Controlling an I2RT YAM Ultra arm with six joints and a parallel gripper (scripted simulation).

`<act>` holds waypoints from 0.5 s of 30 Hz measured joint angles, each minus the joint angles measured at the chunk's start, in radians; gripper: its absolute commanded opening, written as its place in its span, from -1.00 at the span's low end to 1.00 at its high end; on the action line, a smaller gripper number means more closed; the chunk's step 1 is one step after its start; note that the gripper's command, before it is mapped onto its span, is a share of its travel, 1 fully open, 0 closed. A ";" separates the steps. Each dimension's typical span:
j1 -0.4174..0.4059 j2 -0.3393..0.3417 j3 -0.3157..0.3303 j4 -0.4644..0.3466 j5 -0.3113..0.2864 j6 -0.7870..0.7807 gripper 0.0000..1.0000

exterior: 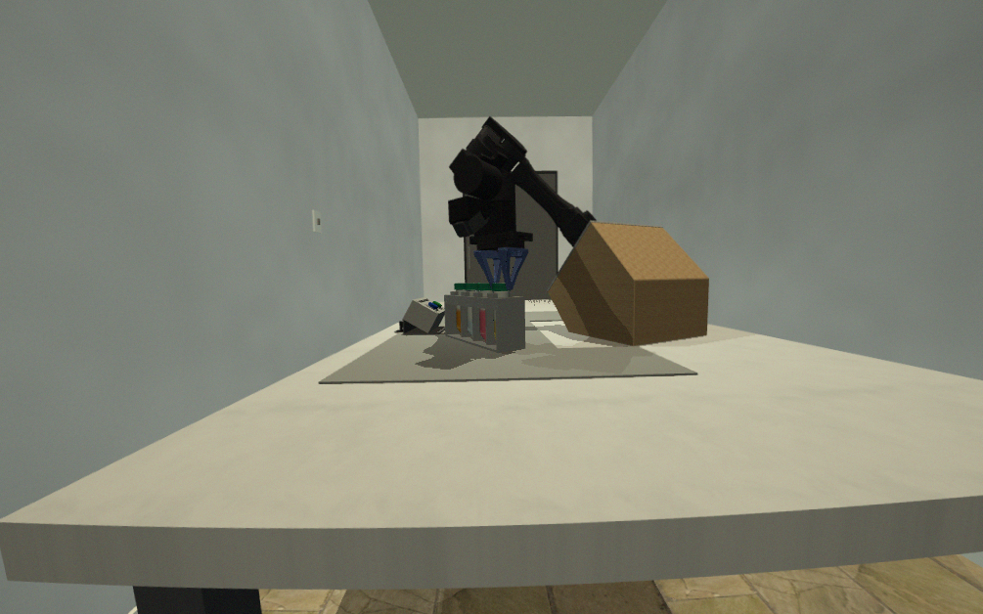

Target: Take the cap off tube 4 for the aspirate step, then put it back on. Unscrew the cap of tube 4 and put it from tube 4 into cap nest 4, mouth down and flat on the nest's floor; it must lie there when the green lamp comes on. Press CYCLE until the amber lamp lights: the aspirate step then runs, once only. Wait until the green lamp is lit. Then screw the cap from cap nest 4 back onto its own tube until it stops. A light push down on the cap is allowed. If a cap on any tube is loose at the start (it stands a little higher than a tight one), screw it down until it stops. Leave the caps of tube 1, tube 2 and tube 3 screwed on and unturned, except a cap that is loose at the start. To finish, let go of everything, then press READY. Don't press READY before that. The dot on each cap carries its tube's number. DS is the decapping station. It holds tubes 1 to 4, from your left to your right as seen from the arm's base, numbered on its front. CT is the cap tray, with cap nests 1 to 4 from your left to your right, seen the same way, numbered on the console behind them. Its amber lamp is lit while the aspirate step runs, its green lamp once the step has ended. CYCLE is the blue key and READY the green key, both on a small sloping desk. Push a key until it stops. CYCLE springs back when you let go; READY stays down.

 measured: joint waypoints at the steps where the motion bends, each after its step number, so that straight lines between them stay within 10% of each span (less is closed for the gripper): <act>1: 0.000 0.000 0.000 0.000 0.000 0.000 -1.00; 8: 0.000 0.000 0.000 0.000 0.000 0.000 -1.00; 9: 0.000 0.000 0.000 0.000 0.000 0.000 -0.02; 15: -0.001 0.000 0.000 0.006 0.000 0.067 -0.02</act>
